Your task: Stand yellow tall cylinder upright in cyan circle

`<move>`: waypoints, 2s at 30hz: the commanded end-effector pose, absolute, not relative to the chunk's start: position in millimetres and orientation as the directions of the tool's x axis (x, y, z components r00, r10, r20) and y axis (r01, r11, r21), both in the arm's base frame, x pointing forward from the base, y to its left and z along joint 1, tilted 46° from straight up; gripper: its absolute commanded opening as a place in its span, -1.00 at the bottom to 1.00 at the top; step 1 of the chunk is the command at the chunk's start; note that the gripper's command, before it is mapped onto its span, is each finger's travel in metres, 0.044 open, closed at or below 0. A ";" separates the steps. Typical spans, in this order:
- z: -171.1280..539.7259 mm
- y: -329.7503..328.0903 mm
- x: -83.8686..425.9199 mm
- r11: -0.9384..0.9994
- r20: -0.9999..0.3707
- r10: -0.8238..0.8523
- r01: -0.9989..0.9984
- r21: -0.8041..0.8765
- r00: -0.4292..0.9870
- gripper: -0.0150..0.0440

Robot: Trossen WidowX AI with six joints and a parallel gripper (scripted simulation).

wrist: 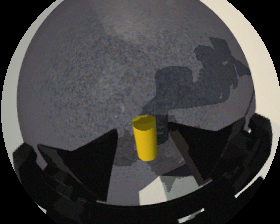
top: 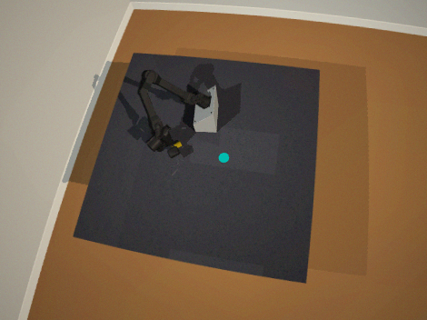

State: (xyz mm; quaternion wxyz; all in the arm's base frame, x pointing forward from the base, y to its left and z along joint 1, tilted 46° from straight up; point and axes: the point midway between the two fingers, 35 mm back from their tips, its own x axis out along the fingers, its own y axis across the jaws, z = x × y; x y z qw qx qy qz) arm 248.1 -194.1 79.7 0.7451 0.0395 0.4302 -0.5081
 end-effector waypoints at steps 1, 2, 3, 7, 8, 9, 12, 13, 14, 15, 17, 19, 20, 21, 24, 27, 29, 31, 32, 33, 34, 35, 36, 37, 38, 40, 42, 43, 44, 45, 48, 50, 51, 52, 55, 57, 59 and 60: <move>64.1 -206.6 243.4 0.484 -0.683 -0.723 0.783 -0.391 0.106 0.56; 64.1 -206.6 243.4 0.484 -0.683 -0.723 0.783 -0.391 0.106 0.56; 64.1 -206.6 243.4 0.484 -0.683 -0.723 0.783 -0.391 0.106 0.56; 64.1 -206.6 243.4 0.484 -0.683 -0.723 0.783 -0.391 0.106 0.29; 64.1 -206.6 243.4 0.484 -0.683 -0.723 0.783 -0.391 0.106 0.20; 64.1 -206.6 243.4 0.484 -0.683 -0.723 0.783 -0.391 0.106 0.11; 64.1 -206.6 243.4 0.484 -0.683 -0.723 0.783 -0.391 0.106 -0.14; 64.1 -206.6 243.4 0.484 -0.683 -0.723 0.783 -0.391 0.106 -0.14; 64.1 -206.6 243.4 0.484 -0.683 -0.723 0.783 -0.391 0.106 -0.14; 64.1 -206.6 243.4 0.484 -0.683 -0.723 0.783 -0.391 0.106 -0.14; 64.4 -206.2 243.5 0.484 -0.683 -0.722 0.783 -0.391 0.106 -0.14; 66.9 -203.0 244.1 0.485 -0.685 -0.721 0.783 -0.390 0.106 -0.14; 68.8 -200.6 244.6 0.485 -0.686 -0.720 0.783 -0.389 0.106 -0.14; 70.7 -198.2 245.0 0.485 -0.687 -0.719 0.783 -0.388 0.105 -0.14; 76.5 -191.0 245.9 0.486 -0.690 -0.717 0.784 -0.386 0.105 -0.14; 82.5 -183.8 246.3 0.487 -0.692 -0.715 0.784 -0.385 0.104 -0.14; 86.6 -179.1 246.4 0.487 -0.693 -0.714 0.784 -0.384 0.104 -0.14; 90.7 -174.3 246.2 0.487 -0.693 -0.713 0.784 -0.384 0.104 -0.14; 92.8 -172.0 246.1 0.488 -0.694 -0.713 0.784 -0.383 0.104 -0.14; 95.0 -169.6 245.9 0.488 -0.694 -0.712 0.784 -0.383 0.104 -0.14; 97.1 -167.3 245.6 0.488 -0.694 -0.712 0.784 -0.383 0.104 -0.14; 99.2 -164.9 245.3 0.488 -0.694 -0.712 0.784 -0.383 0.104 -0.14; 101.4 -162.6 245.0 0.488 -0.695 -0.712 0.784 -0.383 0.103 -0.14; 103.6 -160.3 244.6 0.488 -0.695 -0.712 0.784 -0.383 0.103 -0.14; 105.8 -158.0 244.2 0.488 -0.695 -0.712 0.784 -0.383 0.103 -0.14; 110.2 -153.5 243.1 0.488 -0.694 -0.712 0.784 -0.383 0.103 -0.14; 114.7 -149.0 241.9 0.488 -0.694 -0.713 0.784 -0.384 0.104 -0.14; 117.0 -146.8 241.2 0.488 -0.694 -0.713 0.784 -0.384 0.104 -0.14; 119.3 -144.6 240.5 0.487 -0.693 -0.713 0.784 -0.384 0.104 -0.14; 121.6 -142.4 239.7 0.487 -0.693 -0.714 0.784 -0.385 0.104 -0.14; 128.5 -136.1 237.1 0.487 -0.691 -0.715 0.784 -0.386 0.105 -0.14; 133.2 -131.9 235.2 0.487 -0.690 -0.717 0.783 -0.386 0.105 -0.14; 135.6 -129.9 234.1 0.487 -0.689 -0.717 0.783 -0.387 0.106 -0.14; 137.5 -128.2 233.2 0.487 -0.688 -0.718 0.783 -0.387 0.106 -0.14; 139.1 -126.9 232.5 0.487 -0.688 -0.718 0.783 -0.387 0.106 -0.14; 138.8 -126.6 232.8 0.489 -0.688 -0.718 0.781 -0.389 0.106 -0.14; 136.7 -124.0 235.3 0.504 -0.691 -0.715 0.764 -0.403 0.108 -0.14; 135.1 -122.0 237.2 0.516 -0.693 -0.713 0.750 -0.413 0.109 -0.14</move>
